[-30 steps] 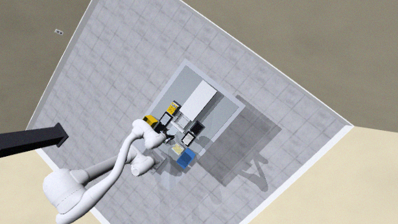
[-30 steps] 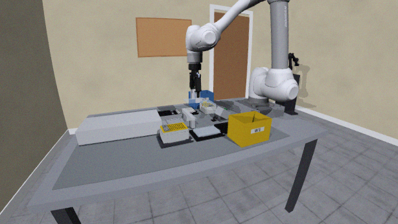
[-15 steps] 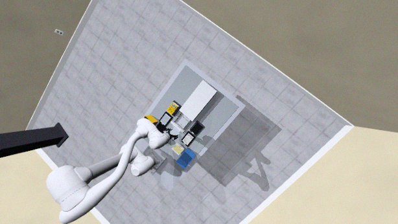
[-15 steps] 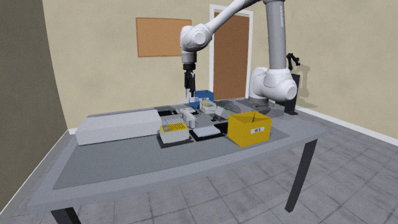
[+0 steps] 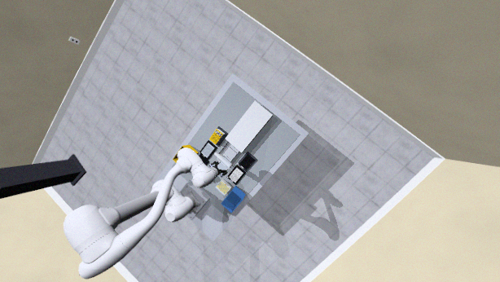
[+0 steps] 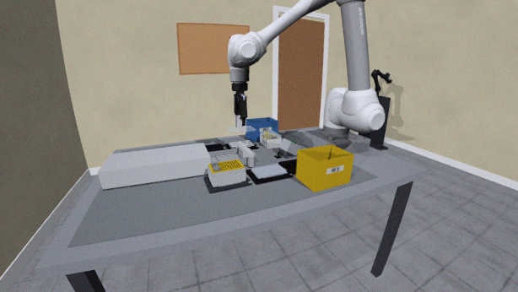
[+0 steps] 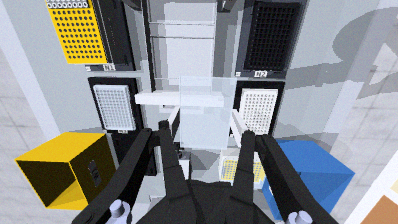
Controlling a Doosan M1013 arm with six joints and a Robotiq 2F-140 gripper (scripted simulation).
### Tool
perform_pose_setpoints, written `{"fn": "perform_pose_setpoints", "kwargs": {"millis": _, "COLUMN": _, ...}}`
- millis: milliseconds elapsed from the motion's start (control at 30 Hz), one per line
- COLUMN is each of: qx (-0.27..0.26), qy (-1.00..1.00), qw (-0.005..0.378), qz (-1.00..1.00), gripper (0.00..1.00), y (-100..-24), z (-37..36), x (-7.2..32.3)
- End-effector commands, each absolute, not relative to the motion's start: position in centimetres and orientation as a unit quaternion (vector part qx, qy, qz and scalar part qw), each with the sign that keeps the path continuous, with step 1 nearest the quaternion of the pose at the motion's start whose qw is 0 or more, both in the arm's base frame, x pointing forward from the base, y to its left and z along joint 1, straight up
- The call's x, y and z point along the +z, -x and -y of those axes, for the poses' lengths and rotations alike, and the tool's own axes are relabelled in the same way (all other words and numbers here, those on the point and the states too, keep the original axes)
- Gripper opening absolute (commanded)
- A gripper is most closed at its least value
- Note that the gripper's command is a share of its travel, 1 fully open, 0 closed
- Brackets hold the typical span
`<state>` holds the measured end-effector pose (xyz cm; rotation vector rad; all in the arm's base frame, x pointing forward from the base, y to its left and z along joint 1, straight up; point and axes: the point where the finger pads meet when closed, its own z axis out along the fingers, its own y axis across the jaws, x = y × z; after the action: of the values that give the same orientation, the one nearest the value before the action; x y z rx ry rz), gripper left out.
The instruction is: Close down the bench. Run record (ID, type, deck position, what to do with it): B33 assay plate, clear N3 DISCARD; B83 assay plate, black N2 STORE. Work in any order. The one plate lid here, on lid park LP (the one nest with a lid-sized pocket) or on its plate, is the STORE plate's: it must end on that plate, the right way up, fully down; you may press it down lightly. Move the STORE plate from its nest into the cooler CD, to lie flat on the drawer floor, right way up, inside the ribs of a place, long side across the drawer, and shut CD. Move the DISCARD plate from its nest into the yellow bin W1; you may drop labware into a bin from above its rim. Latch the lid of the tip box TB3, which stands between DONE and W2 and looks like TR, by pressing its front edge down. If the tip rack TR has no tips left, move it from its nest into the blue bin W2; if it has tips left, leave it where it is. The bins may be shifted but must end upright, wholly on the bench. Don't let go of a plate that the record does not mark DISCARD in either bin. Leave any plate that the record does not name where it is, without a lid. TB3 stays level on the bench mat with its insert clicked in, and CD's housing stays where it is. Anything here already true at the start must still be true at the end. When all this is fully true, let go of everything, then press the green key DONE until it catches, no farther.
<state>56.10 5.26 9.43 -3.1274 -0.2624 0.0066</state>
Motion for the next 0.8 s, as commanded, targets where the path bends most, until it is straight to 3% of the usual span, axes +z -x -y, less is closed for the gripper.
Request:
{"fn": "perform_pose_setpoints", "kwargs": {"millis": 0, "qx": 0.002, "qy": 0.996, "qw": 0.002, "qz": 0.084, "gripper": 0.0, "y": -56.9, "z": -4.7, "x": 9.4}}
{"fn": "perform_pose_setpoints", "kwargs": {"millis": 767, "qx": 0.002, "qy": 0.996, "qw": 0.002, "qz": 0.084, "gripper": 0.0, "y": -61.1, "z": -1.7, "x": 9.4}}
